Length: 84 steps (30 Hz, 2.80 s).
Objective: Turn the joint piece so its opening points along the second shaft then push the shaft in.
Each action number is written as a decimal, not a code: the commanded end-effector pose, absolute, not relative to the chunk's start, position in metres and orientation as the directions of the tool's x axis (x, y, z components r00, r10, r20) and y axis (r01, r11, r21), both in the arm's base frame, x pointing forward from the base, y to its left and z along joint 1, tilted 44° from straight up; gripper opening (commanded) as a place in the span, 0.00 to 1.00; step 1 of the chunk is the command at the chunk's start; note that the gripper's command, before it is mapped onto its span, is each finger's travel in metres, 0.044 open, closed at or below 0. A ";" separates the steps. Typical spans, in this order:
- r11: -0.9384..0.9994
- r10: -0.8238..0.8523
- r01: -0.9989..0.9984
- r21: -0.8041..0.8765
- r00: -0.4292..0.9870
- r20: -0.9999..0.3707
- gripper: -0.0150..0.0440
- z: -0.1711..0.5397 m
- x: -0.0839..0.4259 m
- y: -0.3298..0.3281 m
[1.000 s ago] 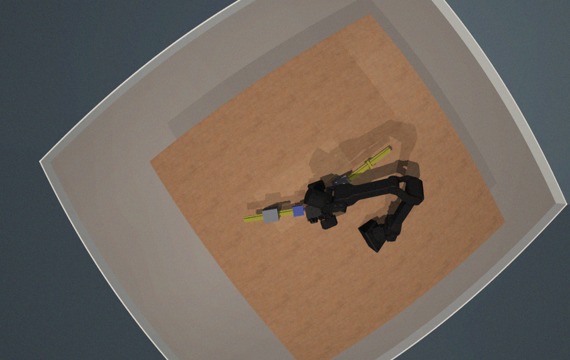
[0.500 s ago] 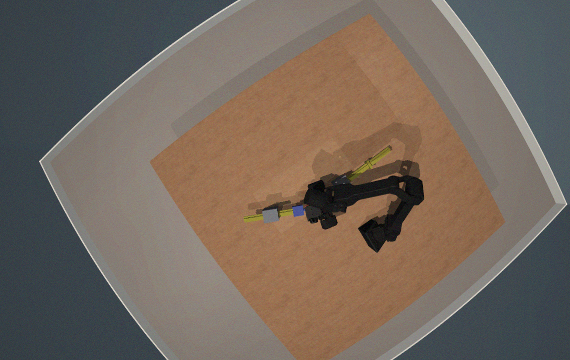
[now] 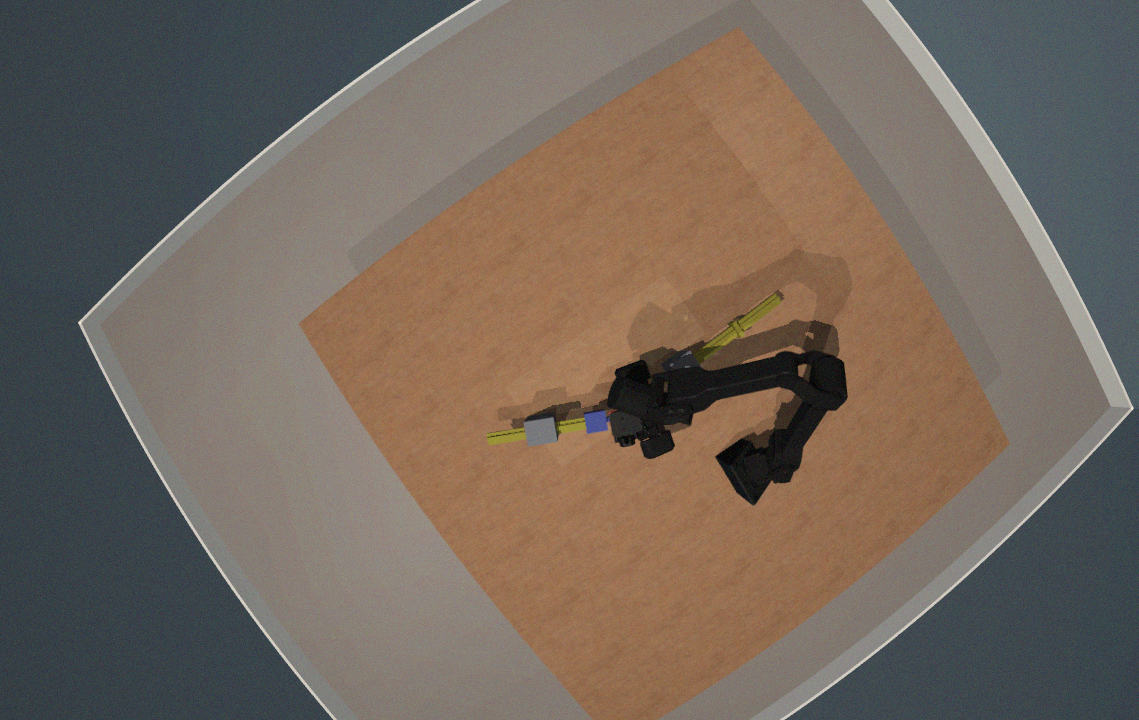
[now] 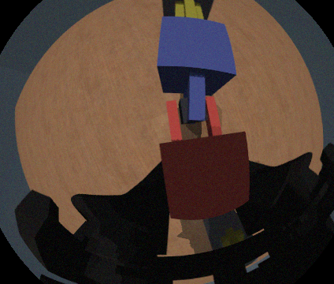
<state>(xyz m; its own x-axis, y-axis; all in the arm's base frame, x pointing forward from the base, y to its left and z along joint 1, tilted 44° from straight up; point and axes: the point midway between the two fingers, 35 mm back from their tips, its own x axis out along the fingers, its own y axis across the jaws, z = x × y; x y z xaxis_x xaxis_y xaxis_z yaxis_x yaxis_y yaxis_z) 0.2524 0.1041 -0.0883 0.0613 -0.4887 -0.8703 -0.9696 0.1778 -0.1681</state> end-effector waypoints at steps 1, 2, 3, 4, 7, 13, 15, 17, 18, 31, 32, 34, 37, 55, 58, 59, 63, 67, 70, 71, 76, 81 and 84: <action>0.178 -0.489 -0.970 -0.168 0.061 -0.870 0.34 -0.088 0.252 0.104; 0.178 -0.489 -0.970 -0.168 0.061 -0.870 0.39 -0.088 0.252 0.104; 0.178 -0.489 -0.970 -0.168 0.061 -0.870 0.43 -0.088 0.252 0.104; 0.178 -0.489 -0.970 -0.168 0.061 -0.870 0.48 -0.088 0.252 0.104; 0.178 -0.489 -0.970 -0.168 0.061 -0.870 0.50 -0.088 0.252 0.104; 0.178 -0.489 -0.970 -0.168 0.061 -0.870 0.77 -0.088 0.252 0.104; 0.178 -0.489 -0.970 -0.168 0.061 -0.870 0.86 -0.088 0.252 0.104; 0.178 -0.489 -0.970 -0.168 0.061 -0.870 0.95 -0.088 0.252 0.104; 0.178 -0.489 -0.970 -0.168 0.061 -0.870 0.99 -0.088 0.252 0.104; 0.178 -0.489 -0.970 -0.168 0.061 -0.870 1.00 -0.088 0.252 0.104; 0.179 -0.493 -0.970 -0.167 0.059 -0.868 1.00 -0.088 0.252 0.104; 0.186 -0.527 -0.970 -0.159 0.039 -0.849 1.00 -0.088 0.252 0.106; 0.197 -0.604 -0.969 -0.149 0.000 -0.797 1.00 -0.086 0.252 0.110; 0.176 -0.818 -0.970 -0.168 -0.049 -0.573 1.00 -0.070 0.253 0.127; 0.176 -0.818 -0.970 -0.168 -0.049 -0.573 1.00 -0.070 0.253 0.127; 0.182 -0.810 -0.969 -0.169 -0.050 -0.584 1.00 -0.068 0.253 0.128; 0.245 -0.796 -0.935 -0.256 -0.044 -0.603 1.00 -0.059 0.255 0.139; 0.322 -0.779 -0.880 -0.351 -0.036 -0.626 1.00 -0.046 0.257 0.152; 0.379 -0.766 -0.828 -0.414 -0.030 -0.642 1.00 -0.036 0.257 0.161; 0.398 -0.761 -0.808 -0.433 -0.028 -0.648 1.00 -0.033 0.258 0.164; 0.491 -0.738 -0.700 -0.518 -0.018 -0.675 1.00 -0.016 0.257 0.179; 0.578 -0.712 -0.574 -0.580 -0.009 -0.702 1.00 0.002 0.255 0.193; 0.626 -0.697 -0.491 -0.606 -0.004 -0.717 1.00 0.013 0.254 0.201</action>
